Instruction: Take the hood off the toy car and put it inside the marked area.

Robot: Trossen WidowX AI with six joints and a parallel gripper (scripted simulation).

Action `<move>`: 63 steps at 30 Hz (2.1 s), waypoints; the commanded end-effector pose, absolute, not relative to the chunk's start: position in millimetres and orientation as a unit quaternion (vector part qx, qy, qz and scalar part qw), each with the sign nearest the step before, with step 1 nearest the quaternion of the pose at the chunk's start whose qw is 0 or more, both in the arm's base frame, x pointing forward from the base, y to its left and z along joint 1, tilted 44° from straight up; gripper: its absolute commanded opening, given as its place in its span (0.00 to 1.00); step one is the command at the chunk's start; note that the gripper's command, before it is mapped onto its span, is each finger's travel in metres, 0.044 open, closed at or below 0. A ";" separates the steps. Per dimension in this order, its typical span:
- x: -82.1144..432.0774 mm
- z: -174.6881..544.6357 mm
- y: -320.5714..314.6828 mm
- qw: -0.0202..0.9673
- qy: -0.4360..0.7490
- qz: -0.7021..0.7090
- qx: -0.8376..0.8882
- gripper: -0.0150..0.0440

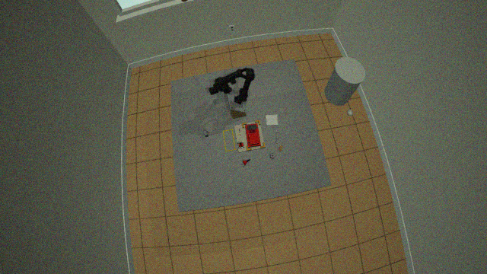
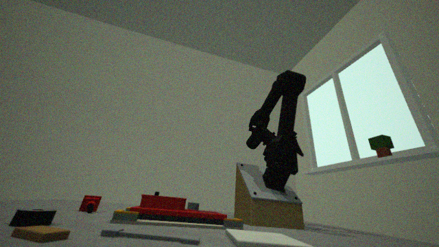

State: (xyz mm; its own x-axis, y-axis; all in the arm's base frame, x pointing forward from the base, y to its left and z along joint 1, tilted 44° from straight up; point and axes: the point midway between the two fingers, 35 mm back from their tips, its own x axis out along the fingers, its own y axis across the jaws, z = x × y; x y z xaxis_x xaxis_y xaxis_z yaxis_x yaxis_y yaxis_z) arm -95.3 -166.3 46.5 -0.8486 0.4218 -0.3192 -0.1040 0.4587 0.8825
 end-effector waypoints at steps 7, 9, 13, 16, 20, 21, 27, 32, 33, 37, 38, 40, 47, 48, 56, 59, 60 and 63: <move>-71.1 39.0 -174.0 0.274 0.844 0.455 0.080 1.00; -58.6 35.4 -177.2 0.284 0.855 0.428 0.072 1.00; -32.7 28.0 -181.1 0.310 0.868 0.382 0.061 1.00; -9.5 22.1 -182.6 0.335 0.874 0.348 0.054 1.00; 23.0 14.9 -182.1 0.371 0.876 0.306 0.047 1.00; 31.2 13.5 -181.5 0.378 0.875 0.299 0.043 1.00; 76.3 7.3 -174.1 0.421 0.867 0.265 0.026 1.00; 116.0 3.5 -161.8 0.462 0.853 0.240 0.020 1.00; 124.6 2.9 -158.4 0.472 0.850 0.235 0.021 1.00; 158.9 1.5 -142.5 0.509 0.832 0.218 0.028 1.00; 167.3 1.5 -137.8 0.518 0.828 0.215 0.031 1.00; 184.0 1.9 -127.7 0.535 0.818 0.210 0.036 1.00; 238.1 7.5 -84.1 0.587 0.780 0.206 0.067 1.00; 245.2 8.8 -76.9 0.594 0.774 0.207 0.072 1.00; 293.5 25.1 -11.2 0.629 0.731 0.232 0.122 1.00; 307.3 33.6 16.5 0.636 0.717 0.248 0.143 1.00; 311.3 36.8 26.1 0.637 0.712 0.254 0.150 1.00; 320.6 46.4 54.8 0.636 0.700 0.274 0.173 1.00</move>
